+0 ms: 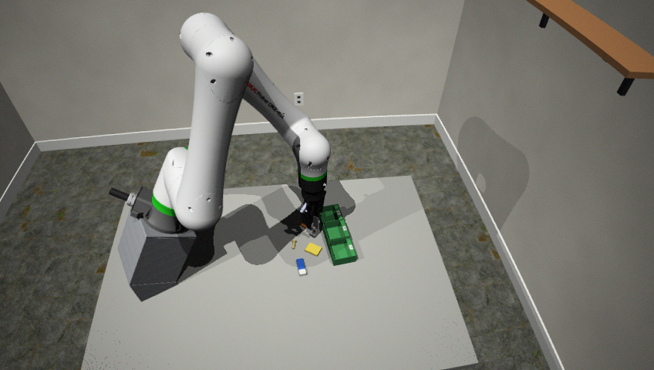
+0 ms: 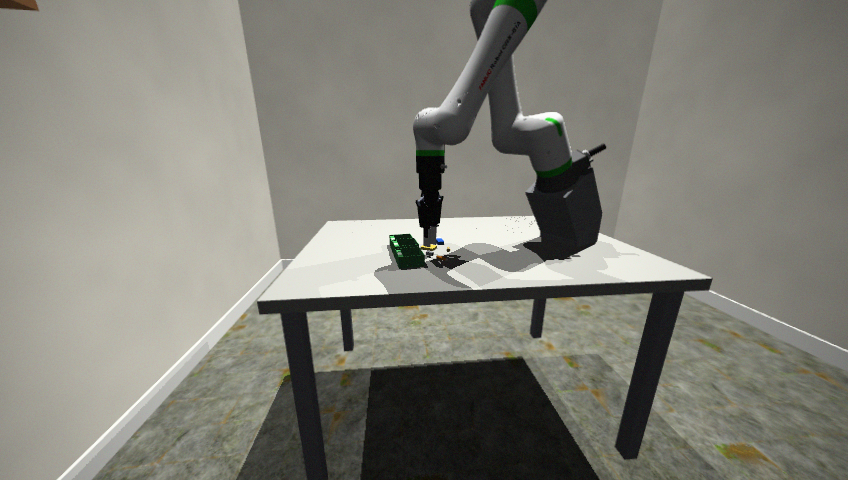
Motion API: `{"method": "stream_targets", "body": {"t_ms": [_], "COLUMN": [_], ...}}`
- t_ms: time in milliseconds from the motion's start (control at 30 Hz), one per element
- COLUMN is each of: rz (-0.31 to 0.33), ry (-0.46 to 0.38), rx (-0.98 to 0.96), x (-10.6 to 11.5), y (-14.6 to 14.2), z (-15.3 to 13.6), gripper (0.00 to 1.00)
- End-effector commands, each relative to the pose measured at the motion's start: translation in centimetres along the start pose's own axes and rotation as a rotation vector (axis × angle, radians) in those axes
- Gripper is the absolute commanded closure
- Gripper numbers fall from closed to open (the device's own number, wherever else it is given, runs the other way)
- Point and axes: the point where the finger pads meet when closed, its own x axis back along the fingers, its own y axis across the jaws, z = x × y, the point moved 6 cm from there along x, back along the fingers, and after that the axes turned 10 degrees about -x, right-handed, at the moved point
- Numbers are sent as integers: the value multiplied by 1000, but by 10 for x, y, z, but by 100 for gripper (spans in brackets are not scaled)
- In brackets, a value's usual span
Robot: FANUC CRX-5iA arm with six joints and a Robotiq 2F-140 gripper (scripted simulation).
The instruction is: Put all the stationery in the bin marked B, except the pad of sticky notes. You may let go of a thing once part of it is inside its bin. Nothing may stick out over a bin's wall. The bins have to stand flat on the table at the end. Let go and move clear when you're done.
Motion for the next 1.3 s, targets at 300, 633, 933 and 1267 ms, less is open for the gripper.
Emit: {"method": "stream_targets", "body": {"t_ms": [300,633,933,1267], "rz": [1,1,1,1], "ry": [0,0,0,0], "rx": [0,0,0,0], "x": [-24,-33,-33,-33], "y": [-1,-1,-1,-1], "z": [1,0,0,0], "gripper": [82,82,82,94]}}
